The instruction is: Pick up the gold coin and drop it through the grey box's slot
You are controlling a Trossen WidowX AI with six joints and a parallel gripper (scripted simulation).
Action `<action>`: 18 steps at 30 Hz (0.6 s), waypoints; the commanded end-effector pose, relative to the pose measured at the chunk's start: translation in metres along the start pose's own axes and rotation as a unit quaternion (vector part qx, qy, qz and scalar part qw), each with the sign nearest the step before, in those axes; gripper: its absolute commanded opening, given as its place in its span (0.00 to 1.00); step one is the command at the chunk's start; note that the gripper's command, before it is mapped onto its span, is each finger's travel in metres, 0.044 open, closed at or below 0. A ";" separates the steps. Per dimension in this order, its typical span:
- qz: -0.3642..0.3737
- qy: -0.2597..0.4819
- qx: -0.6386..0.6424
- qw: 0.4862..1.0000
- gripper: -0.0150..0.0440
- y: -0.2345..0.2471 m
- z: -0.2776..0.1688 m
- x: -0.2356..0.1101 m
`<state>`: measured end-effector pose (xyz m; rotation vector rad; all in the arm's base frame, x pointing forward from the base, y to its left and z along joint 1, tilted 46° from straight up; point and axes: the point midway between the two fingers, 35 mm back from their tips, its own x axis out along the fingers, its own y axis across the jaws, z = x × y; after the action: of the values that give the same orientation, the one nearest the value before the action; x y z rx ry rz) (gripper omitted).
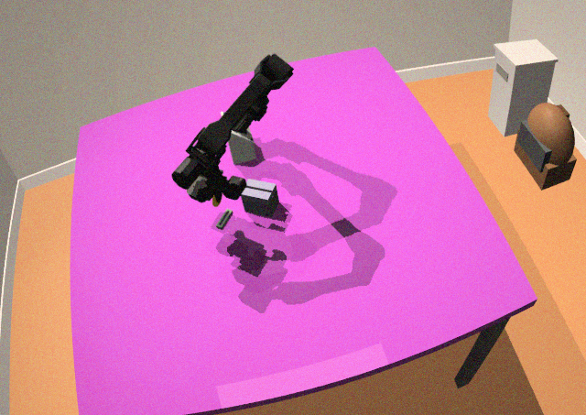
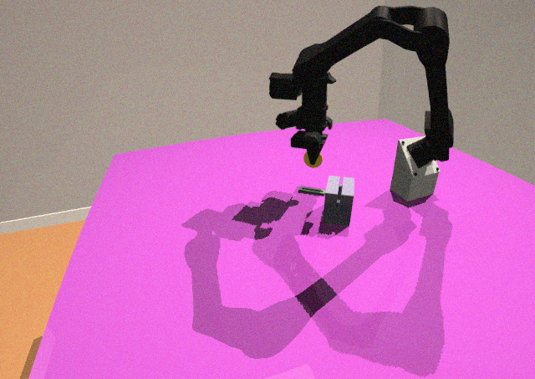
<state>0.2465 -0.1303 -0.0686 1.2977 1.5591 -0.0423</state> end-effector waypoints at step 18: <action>-0.001 -0.003 0.143 0.990 0.25 -0.001 -0.002 -0.026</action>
<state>0.2416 -0.1469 -0.0504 1.4386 1.5773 -0.1909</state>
